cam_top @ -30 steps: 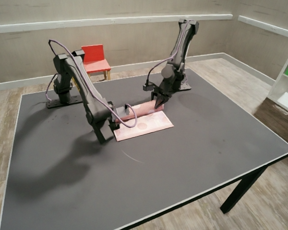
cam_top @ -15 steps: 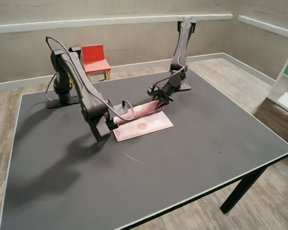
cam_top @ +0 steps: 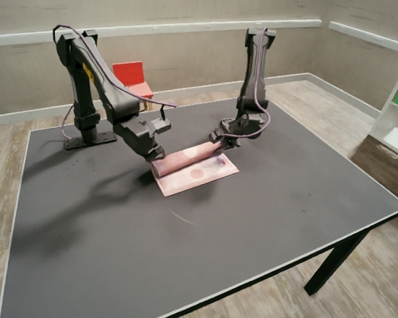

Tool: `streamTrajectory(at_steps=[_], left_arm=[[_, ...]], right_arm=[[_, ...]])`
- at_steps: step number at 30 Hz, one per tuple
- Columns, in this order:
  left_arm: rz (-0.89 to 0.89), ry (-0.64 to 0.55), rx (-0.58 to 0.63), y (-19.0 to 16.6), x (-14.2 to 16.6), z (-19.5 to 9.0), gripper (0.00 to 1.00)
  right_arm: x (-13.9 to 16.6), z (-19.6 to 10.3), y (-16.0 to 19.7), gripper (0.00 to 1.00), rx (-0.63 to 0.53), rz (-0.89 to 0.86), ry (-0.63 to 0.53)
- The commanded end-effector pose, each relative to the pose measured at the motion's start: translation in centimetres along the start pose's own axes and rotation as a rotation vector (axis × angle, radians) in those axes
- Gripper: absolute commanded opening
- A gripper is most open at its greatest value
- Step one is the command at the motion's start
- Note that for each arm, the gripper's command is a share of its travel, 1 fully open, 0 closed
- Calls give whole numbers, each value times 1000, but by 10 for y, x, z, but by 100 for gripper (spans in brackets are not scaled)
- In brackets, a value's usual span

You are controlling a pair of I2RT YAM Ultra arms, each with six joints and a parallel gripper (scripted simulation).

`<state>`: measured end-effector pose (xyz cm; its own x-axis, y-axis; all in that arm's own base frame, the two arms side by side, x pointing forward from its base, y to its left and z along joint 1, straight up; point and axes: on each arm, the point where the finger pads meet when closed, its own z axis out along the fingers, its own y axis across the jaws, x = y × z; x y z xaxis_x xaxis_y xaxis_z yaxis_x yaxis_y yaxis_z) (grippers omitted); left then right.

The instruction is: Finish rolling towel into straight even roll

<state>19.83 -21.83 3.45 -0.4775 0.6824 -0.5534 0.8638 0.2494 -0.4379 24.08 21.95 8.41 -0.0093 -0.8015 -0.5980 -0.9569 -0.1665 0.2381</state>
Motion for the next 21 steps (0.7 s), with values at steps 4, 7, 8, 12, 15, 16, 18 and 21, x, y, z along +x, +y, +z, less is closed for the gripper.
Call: streamTrajectory(at_steps=[4,7,8,12,15,16,18,21], left_arm=[[-103,12,212,-17,0,-2,39],[-125,14,239,-17,-1,-2,39],[-125,14,239,-17,-1,-2,39],[-157,16,277,-17,-1,-3,39],[-168,17,289,-17,-1,-3,39],[-169,17,290,-17,-1,-3,39],[-169,17,290,-16,0,-2,39],[-169,17,290,-14,3,2,39]], right_arm=[[-18,4,-14,95,341,-203,-24],[-19,6,-11,96,399,-245,-24],[-19,6,-11,96,399,-245,-24],[-21,7,-9,97,505,-307,-30],[-21,8,-9,98,508,-309,-30],[-21,8,-9,98,508,-309,-30],[-21,6,-11,98,503,-315,-30],[-22,1,-17,98,486,-337,-31]])
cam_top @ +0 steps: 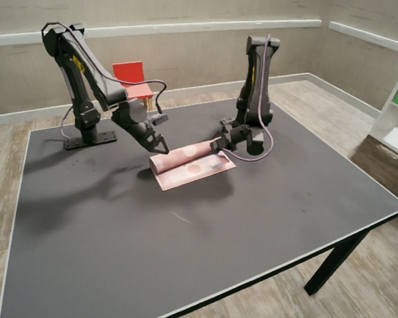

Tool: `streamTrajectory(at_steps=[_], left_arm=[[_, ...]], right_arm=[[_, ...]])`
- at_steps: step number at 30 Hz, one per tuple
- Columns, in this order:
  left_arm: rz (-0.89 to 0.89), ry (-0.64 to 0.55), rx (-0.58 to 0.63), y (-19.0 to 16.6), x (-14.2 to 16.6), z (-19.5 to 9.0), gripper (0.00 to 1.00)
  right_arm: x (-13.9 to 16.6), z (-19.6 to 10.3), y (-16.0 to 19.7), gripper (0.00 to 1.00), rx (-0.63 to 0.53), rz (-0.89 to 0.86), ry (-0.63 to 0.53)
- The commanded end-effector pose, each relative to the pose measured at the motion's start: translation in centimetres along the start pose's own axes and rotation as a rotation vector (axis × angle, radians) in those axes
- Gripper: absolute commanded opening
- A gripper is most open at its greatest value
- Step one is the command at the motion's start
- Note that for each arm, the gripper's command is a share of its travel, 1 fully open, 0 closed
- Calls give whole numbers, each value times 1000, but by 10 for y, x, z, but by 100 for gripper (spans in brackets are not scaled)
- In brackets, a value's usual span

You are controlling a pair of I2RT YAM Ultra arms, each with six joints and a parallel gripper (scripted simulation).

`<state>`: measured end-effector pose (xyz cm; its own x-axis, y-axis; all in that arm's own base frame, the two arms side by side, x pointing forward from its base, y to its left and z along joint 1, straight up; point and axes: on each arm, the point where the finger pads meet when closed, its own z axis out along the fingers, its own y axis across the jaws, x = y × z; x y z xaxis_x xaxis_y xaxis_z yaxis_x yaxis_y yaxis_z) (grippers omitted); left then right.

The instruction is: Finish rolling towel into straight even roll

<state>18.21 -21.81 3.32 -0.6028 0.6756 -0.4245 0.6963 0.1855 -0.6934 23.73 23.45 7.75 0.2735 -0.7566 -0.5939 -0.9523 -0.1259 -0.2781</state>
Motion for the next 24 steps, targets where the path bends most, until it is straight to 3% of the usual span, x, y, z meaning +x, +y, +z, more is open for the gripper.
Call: streamTrajectory(at_steps=[1,9,24], left_arm=[[10,-24,32,-1,-5,0,39],[10,-24,32,2,-3,2,39],[10,-24,32,2,-3,2,39]], right_arm=[[-8,-5,-27,98,48,-47,-34],[-5,-2,-29,98,39,-58,-38],[26,38,-7,98,45,-51,-35]])
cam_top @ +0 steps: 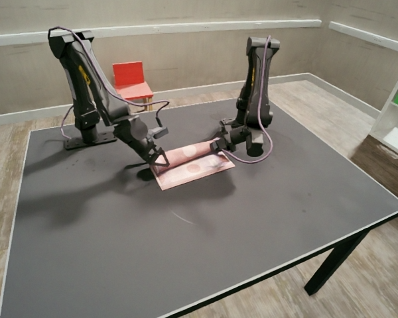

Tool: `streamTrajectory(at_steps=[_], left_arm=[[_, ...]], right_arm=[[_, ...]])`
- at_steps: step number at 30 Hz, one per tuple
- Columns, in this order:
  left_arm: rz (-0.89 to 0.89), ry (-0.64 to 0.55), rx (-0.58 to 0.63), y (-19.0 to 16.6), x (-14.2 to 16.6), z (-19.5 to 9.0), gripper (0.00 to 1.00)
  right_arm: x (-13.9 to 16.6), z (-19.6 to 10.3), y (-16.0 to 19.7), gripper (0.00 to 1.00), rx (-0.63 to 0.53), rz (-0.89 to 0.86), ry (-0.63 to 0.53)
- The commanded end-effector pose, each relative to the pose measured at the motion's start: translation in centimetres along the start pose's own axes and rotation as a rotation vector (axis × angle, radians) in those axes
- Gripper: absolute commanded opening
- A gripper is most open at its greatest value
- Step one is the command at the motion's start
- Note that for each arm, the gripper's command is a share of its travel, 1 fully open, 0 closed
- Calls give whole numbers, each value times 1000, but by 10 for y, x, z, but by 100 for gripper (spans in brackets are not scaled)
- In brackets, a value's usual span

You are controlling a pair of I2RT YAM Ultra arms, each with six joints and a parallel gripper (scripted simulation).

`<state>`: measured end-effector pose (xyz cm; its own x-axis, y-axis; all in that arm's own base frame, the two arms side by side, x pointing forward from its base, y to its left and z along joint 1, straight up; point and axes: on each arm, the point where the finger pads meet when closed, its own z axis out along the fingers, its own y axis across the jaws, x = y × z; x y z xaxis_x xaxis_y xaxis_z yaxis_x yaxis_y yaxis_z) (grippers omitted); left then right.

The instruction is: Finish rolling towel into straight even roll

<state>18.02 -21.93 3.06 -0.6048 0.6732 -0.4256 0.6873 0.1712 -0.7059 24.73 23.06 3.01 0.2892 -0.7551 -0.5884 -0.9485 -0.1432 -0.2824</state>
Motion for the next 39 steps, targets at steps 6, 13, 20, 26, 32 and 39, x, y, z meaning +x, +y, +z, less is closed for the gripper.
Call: streamTrajectory(at_steps=[6,13,20,26,32,39], left_arm=[[12,-21,11,1,-5,-2,39],[12,-21,11,1,-5,-2,39],[12,-21,11,1,-5,-2,39],[12,-21,11,1,-5,-2,39],[12,-21,11,1,-5,-2,39],[12,-21,11,1,-5,-2,39]], right_arm=[[-14,6,-19,98,53,-34,-36],[-19,4,-27,89,53,-34,-36],[-19,4,-27,64,53,-34,-36],[-19,4,-27,48,53,-34,-36],[-19,4,-27,44,53,-34,-36],[-19,4,-27,41,53,-34,-36]])
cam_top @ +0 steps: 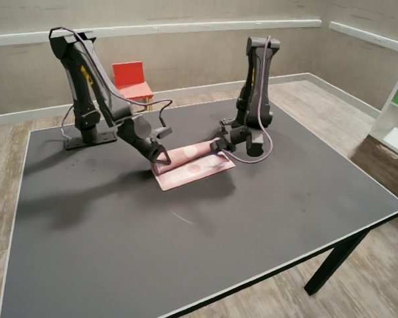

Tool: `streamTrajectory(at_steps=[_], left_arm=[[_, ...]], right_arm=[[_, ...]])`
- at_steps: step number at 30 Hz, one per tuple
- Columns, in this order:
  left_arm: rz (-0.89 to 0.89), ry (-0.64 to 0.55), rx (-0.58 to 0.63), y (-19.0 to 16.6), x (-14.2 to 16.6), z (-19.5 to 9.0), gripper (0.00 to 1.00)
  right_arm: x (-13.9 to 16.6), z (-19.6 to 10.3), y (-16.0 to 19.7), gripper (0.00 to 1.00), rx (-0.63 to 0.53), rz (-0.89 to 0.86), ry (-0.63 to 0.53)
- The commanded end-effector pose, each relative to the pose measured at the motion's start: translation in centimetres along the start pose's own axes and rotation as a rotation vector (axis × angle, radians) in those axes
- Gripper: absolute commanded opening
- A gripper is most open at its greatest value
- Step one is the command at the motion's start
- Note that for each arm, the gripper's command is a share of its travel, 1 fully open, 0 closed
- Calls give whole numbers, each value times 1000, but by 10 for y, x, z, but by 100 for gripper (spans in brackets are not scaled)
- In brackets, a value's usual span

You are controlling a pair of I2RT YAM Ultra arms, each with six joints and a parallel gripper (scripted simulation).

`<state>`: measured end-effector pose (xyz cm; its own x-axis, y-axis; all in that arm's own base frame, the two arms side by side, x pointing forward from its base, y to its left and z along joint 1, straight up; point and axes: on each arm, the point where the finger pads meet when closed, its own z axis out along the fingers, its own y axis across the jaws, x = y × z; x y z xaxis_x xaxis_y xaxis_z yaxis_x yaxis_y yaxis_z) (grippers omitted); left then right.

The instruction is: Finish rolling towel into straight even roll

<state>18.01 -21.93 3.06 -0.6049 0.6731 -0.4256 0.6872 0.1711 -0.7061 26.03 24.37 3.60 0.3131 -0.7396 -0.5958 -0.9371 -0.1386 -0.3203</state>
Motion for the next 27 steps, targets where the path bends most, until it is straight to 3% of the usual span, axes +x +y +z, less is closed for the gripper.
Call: streamTrajectory(at_steps=[1,15,24,27], left_arm=[[12,-21,11,1,-5,-2,39],[12,-21,11,1,-5,-2,39],[12,-21,11,-4,-8,-6,67],[12,-21,11,-5,-9,-7,70]], right_arm=[[-9,-1,-11,41,20,-12,-17],[-9,-1,-11,37,20,-12,-17],[-9,-1,-11,37,20,-12,-17],[-9,-1,-11,37,20,-12,-17]])
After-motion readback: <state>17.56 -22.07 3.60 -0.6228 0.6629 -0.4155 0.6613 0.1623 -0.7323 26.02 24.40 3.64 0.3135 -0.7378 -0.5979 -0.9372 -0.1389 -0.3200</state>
